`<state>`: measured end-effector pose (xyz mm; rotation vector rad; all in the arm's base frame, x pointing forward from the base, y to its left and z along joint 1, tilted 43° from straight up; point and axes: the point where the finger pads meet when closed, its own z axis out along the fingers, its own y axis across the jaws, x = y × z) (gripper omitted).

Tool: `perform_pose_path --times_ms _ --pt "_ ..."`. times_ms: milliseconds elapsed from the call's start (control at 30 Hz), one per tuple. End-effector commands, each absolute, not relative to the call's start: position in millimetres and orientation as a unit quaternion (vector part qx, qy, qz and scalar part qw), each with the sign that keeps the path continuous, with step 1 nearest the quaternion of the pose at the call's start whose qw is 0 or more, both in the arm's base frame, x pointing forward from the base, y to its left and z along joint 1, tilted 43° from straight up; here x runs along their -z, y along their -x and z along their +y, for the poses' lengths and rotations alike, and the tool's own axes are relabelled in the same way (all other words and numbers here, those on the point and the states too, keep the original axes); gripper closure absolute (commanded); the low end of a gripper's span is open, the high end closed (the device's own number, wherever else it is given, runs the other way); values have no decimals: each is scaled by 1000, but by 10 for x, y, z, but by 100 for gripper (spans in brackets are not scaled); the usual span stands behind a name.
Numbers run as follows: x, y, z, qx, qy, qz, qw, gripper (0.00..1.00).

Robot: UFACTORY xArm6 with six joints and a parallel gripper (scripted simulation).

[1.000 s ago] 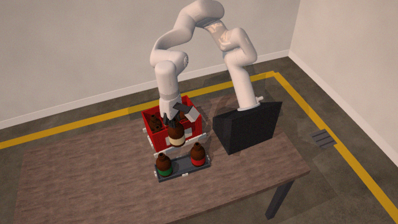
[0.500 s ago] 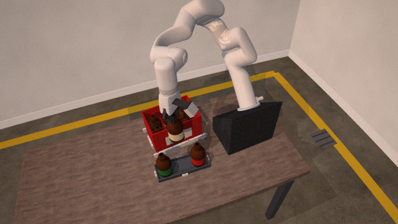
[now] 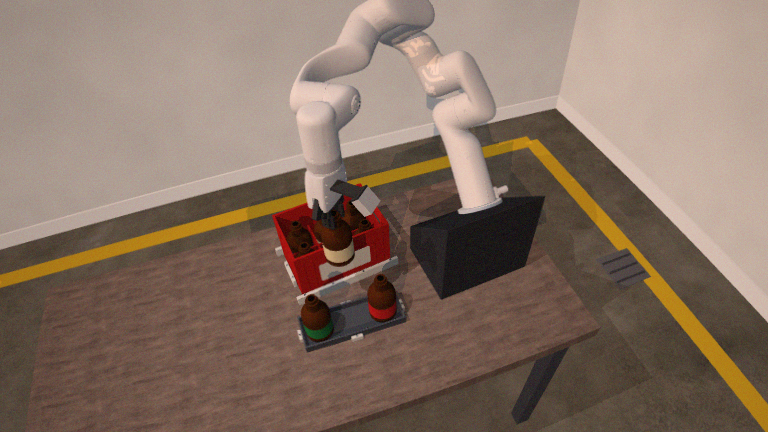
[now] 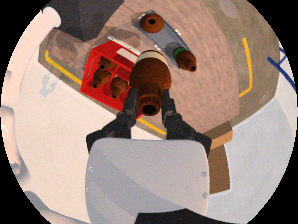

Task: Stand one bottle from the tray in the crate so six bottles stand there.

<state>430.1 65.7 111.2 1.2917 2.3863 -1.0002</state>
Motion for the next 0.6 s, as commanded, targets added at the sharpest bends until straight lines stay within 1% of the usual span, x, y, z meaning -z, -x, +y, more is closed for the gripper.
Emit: perform_pose_path --times_ms 0,567 --pt "-1211 -4274 579 341 -443 819 126 100" --pt "-1452 -4169 329 341 -443 819 126 100"
